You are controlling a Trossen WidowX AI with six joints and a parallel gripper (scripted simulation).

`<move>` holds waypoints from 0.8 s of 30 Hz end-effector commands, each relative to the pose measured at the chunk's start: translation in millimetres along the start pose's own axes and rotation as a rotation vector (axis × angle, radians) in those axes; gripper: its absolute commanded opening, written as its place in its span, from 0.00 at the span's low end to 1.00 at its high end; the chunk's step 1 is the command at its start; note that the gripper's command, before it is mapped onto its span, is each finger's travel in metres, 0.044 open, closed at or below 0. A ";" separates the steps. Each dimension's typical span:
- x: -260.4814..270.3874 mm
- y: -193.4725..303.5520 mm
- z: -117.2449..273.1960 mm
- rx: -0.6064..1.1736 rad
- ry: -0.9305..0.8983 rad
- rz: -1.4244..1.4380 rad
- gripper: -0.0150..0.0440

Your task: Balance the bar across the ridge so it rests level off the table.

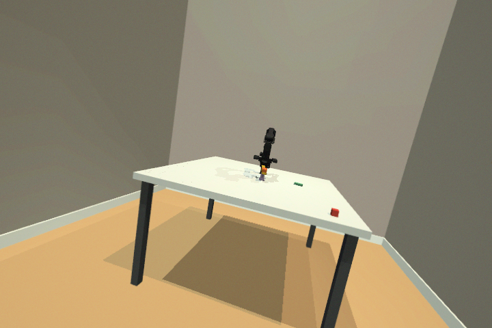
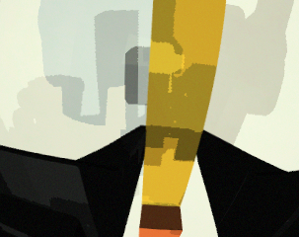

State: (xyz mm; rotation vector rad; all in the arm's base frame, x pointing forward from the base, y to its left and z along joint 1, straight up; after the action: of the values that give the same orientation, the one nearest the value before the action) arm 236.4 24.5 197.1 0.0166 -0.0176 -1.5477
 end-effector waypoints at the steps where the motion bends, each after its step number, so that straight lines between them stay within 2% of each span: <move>1: -0.2 0.2 -1.0 0.002 0.003 0.003 0.25; 24: -0.2 -0.2 -2.9 0.002 0.003 0.003 0.25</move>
State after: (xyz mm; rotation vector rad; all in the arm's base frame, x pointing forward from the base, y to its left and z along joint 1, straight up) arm 236.1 24.5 195.9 0.0183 -0.0183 -1.5477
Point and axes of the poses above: the point midway between the two fingers, 35 mm back from their tips, its own z axis back along the fingers, its own x axis across the jaws, y = z × x, the point moved 8 cm from there along z, back along the fingers, and after that the axes turned 11 degrees about -z, right-handed, at the moved point
